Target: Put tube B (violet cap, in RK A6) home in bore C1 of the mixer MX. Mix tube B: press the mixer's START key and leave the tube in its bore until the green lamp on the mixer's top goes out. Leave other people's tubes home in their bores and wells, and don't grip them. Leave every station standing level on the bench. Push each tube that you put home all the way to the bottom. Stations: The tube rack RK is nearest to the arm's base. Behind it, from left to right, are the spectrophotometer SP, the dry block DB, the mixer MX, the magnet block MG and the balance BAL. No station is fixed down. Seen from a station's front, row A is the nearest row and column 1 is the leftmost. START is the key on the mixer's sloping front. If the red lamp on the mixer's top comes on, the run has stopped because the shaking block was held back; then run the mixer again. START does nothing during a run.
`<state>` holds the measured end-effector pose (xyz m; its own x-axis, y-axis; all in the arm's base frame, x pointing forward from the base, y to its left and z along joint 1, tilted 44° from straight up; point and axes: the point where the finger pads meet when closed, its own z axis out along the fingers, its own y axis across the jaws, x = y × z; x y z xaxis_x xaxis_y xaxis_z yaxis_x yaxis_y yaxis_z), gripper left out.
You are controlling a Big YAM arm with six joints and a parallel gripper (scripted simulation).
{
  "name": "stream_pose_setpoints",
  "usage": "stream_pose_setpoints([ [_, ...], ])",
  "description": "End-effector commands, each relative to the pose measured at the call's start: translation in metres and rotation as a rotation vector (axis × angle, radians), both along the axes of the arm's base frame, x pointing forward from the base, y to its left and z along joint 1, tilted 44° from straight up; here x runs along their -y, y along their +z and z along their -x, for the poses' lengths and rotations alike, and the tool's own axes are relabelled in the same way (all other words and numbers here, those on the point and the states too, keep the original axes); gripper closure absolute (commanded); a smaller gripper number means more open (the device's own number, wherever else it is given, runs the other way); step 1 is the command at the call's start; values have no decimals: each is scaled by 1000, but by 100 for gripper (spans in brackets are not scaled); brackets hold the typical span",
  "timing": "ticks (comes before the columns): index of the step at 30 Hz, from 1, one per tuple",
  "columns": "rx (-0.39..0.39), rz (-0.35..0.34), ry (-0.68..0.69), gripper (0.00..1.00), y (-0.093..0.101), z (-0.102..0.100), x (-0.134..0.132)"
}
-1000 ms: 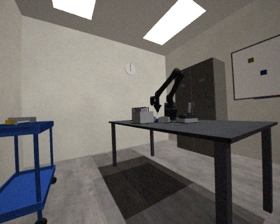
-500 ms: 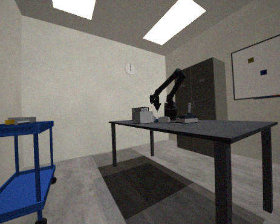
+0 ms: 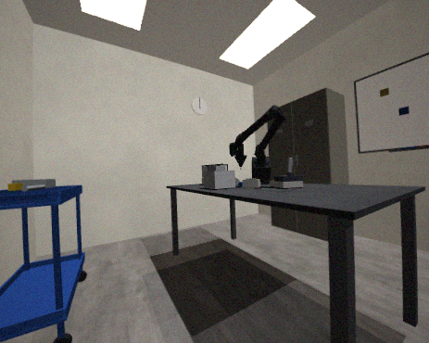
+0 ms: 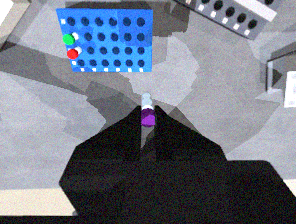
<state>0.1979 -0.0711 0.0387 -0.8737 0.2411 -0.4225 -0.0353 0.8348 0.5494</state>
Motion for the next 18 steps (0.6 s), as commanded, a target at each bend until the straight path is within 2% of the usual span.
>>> stream_pose_setpoints([
  [1,33,43,14,91,12,-6,16],
  [2,18,20,14,91,7,2,7],
  [4,35,48,14,91,17,-4,19],
  [18,33,50,15,91,31,7,30],
])
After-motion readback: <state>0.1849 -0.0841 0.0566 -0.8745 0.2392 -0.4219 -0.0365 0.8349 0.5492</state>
